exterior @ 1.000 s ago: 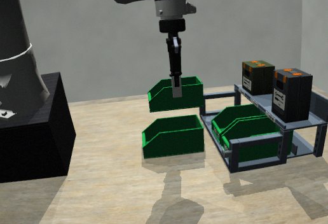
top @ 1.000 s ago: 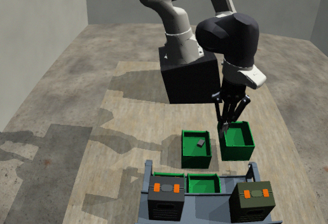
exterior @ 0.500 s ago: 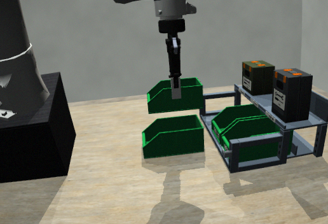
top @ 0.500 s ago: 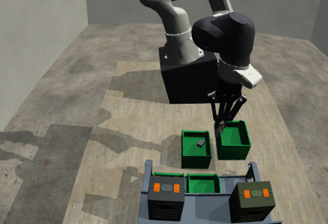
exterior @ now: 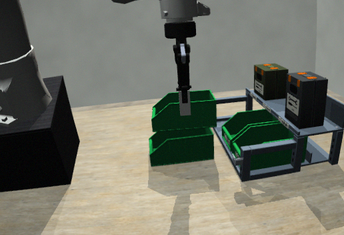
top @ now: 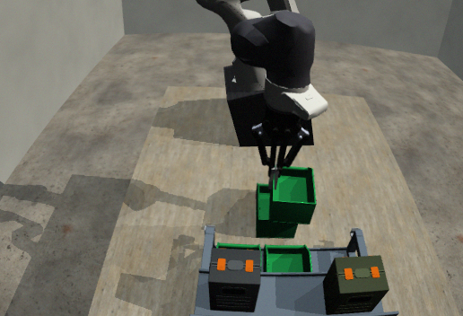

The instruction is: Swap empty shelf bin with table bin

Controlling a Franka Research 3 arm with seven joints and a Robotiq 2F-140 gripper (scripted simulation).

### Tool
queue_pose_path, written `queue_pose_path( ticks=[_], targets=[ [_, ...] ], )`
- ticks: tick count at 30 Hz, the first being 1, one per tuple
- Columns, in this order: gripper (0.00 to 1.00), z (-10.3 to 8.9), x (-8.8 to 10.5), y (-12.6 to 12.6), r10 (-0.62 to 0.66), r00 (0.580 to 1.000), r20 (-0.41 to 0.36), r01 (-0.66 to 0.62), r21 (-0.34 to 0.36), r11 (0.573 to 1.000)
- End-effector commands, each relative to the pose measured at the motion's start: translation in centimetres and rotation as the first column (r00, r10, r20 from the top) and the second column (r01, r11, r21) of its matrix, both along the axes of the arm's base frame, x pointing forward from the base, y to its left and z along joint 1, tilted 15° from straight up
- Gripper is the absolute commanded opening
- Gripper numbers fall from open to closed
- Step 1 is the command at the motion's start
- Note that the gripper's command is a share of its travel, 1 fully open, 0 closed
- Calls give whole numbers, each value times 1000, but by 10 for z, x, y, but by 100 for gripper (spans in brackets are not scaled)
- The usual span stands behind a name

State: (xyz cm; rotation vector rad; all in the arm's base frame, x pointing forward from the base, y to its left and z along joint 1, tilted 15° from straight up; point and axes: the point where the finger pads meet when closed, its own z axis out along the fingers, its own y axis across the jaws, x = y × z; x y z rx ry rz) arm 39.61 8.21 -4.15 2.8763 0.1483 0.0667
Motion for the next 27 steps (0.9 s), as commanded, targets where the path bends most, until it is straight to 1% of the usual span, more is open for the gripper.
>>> queue_pose_path(
  ticks=[1,9,11,16,20,23,27],
  targets=[
    [0,11,4,-30,59,998,-6,-59,8,998],
    [0,28,7,-98,58,998,-5,-58,8,998],
    [0,28,7,-98,58,998,-5,-58,8,998],
    [0,37,8,-130,58,998,-5,-58,8,998],
    [0,41,9,-147,58,998,-5,-58,8,998],
    [0,43,9,-155,58,998,-5,-58,8,998],
    [0,44,9,-159,58,998,-5,-58,8,998]
  ],
)
